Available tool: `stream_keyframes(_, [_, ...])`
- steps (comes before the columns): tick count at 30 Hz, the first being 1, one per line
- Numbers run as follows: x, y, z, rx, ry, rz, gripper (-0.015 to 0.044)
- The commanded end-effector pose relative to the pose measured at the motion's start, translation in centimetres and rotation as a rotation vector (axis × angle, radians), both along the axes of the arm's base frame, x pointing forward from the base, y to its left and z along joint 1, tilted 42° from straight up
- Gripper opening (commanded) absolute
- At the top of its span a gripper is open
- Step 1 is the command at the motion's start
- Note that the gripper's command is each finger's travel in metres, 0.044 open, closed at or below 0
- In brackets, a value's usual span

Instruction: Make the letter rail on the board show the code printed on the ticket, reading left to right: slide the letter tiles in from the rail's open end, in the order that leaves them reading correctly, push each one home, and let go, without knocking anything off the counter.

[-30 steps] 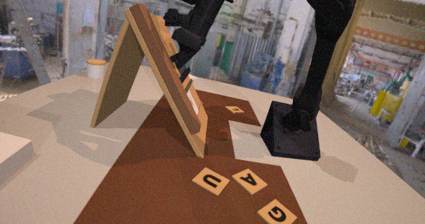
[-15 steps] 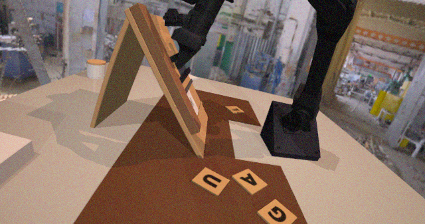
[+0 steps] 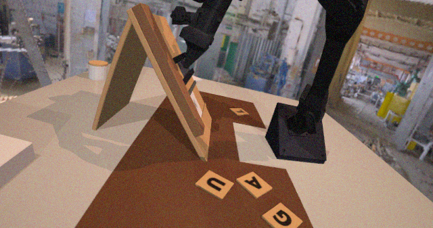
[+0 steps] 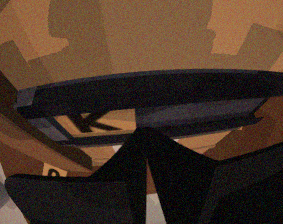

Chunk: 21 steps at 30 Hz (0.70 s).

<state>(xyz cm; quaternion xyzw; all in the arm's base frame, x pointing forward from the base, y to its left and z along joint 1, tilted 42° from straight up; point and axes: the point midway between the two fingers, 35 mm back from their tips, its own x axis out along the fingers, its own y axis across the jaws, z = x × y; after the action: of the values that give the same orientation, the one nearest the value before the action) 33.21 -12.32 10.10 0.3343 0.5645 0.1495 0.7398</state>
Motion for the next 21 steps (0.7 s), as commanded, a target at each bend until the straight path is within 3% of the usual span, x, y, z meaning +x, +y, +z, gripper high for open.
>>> stream_keyframes(1, [-0.6, -0.3, 0.3, 0.001, -0.003, -0.001, 0.0])
stream_keyframes(17, [-1.6, -0.6, 0.8, 0.0, -0.002, -0.001, 0.0])
stream_keyframes(21, [-3.2, -1.5, 1.6, -0.04, -0.156, 0.093, 0.0105])
